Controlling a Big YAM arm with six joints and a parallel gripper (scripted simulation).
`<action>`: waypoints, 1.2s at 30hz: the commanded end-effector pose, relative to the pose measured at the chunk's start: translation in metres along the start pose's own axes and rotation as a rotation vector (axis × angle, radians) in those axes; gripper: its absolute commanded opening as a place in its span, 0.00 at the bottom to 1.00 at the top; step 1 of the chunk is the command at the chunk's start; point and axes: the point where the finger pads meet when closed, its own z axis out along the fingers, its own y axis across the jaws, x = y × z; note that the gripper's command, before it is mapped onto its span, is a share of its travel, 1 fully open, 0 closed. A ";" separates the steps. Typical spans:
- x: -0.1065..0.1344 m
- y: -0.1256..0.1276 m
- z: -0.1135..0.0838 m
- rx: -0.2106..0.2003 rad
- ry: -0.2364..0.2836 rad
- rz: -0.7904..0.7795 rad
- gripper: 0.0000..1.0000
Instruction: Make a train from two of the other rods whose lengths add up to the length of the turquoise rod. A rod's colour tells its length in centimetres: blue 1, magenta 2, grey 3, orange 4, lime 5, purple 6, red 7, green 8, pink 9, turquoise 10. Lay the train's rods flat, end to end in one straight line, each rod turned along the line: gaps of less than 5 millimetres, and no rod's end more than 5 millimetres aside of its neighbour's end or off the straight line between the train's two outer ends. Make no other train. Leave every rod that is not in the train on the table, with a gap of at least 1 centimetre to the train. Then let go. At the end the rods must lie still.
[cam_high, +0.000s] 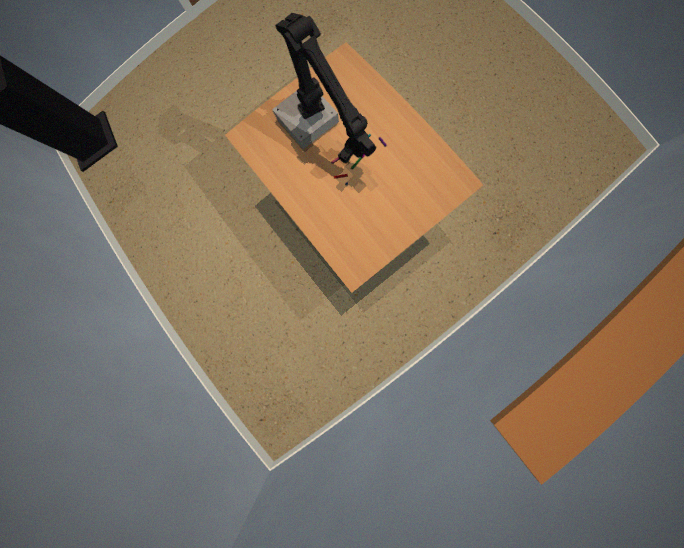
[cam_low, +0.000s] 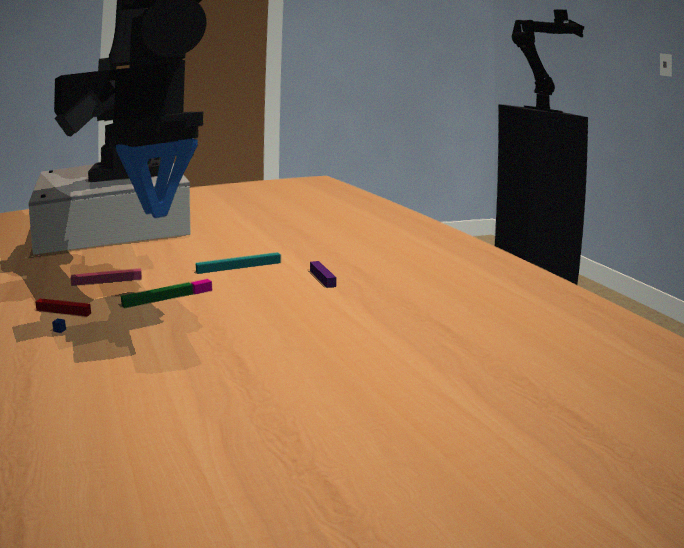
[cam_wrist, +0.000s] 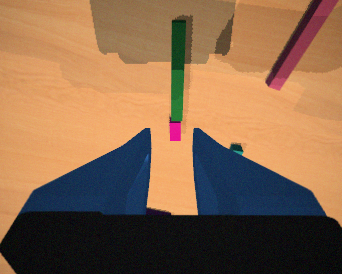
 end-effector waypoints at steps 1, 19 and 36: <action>-0.007 0.018 -0.027 -0.045 -0.011 0.001 0.24; -0.005 0.008 -0.013 -0.003 -0.002 0.001 1.00; -0.008 0.020 -0.047 -0.052 -0.013 0.000 1.00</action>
